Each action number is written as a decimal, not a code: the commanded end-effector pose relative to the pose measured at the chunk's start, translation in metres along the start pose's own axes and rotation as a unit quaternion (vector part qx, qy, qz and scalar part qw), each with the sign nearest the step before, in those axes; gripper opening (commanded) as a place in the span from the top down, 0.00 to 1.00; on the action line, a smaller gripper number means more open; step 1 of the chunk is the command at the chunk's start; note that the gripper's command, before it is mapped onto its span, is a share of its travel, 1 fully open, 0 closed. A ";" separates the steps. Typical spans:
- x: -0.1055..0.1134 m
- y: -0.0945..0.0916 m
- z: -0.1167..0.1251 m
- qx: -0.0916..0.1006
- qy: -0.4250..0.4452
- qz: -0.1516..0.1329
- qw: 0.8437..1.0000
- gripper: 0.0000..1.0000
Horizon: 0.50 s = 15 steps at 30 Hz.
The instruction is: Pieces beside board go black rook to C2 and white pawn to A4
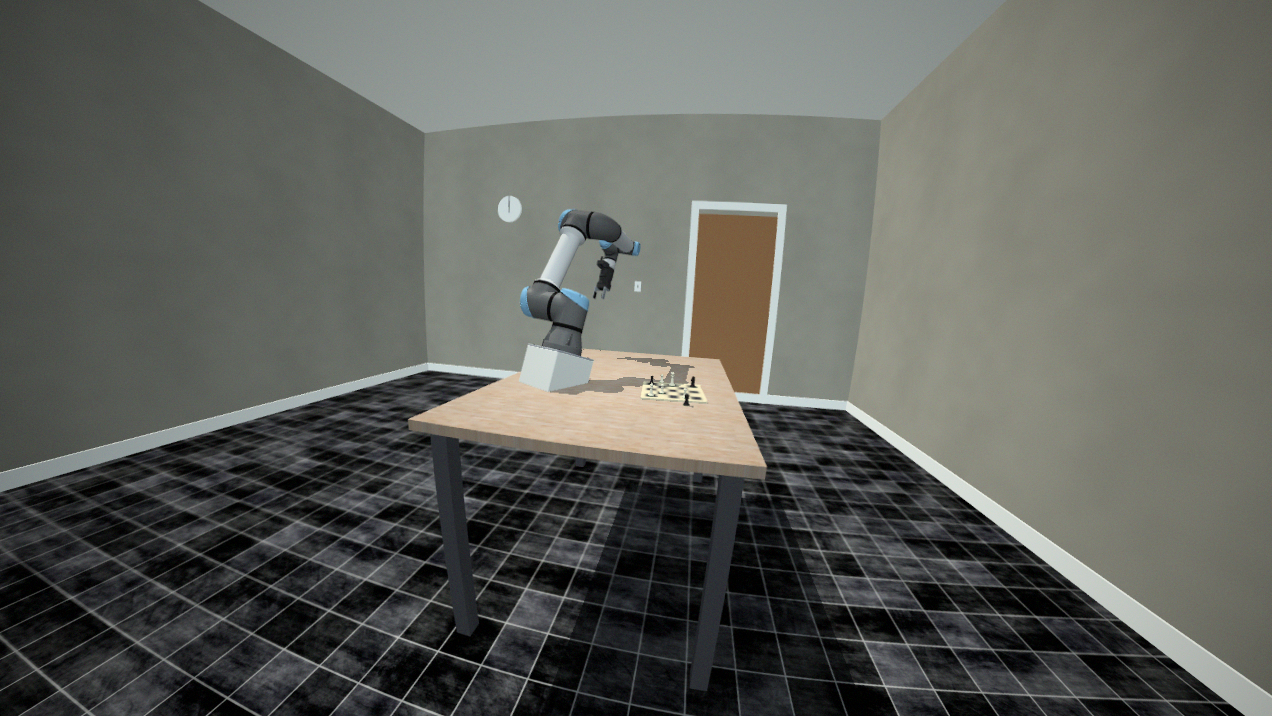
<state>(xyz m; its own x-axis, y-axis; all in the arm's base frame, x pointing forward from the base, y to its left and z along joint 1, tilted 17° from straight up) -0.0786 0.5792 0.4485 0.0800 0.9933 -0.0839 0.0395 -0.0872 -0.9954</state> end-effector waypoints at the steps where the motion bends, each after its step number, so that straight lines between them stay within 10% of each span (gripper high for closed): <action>1: 0.000 -0.001 0.000 0.000 0.000 -0.001 1.000 0.00; 15: 0.011 0.006 -0.024 0.002 0.013 0.011 1.000 0.00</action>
<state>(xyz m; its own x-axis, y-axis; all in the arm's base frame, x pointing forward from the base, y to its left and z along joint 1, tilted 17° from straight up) -0.0642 0.5843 0.4451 0.0950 0.9908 -0.0963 0.0364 -0.1002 -0.9943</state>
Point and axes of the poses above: the point where the finger pads meet when closed, its own y axis out along the fingers, its own z axis across the jaws, x = y × z, the point moved 8 cm from there along -y, back along the fingers, and after that the axes turned 14 degrees about -y, right-handed, at the moved point
